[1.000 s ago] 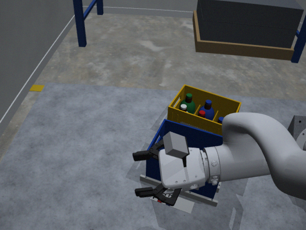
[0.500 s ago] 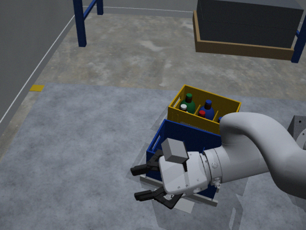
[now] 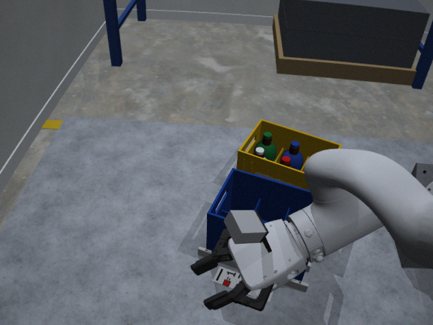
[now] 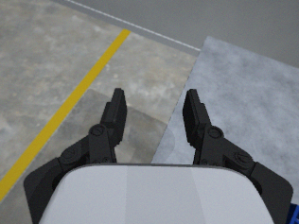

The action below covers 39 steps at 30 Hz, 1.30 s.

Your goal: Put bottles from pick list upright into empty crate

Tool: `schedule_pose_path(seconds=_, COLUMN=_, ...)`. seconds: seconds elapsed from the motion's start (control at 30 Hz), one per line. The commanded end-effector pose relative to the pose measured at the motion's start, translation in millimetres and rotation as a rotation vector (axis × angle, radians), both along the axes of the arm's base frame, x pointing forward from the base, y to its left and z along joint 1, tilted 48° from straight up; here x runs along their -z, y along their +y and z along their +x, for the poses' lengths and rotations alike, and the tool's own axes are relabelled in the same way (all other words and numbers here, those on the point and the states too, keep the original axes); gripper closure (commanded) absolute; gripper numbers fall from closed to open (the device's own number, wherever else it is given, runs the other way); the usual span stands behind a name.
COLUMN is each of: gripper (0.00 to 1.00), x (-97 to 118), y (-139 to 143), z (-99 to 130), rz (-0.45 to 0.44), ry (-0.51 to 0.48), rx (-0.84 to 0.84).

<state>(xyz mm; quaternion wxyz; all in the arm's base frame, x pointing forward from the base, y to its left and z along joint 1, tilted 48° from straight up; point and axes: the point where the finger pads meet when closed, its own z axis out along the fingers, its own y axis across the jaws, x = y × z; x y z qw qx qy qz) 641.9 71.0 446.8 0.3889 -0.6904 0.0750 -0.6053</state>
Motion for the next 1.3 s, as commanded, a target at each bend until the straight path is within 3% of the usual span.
schedule_pose_path(seconds=0.0, gripper=0.35, x=-7.4, y=10.5, z=-10.0, rz=0.008, ry=0.014, rx=-0.093)
schedule_pose_path(seconds=0.63, gripper=0.35, x=-13.0, y=38.4, z=-67.3, rz=-0.021, ry=0.149, rx=-0.414)
schedule_pose_path(seconds=1.27, gripper=0.35, x=-0.4, y=39.4, z=-122.6, rz=-0.092, ry=0.313, rx=-0.602)
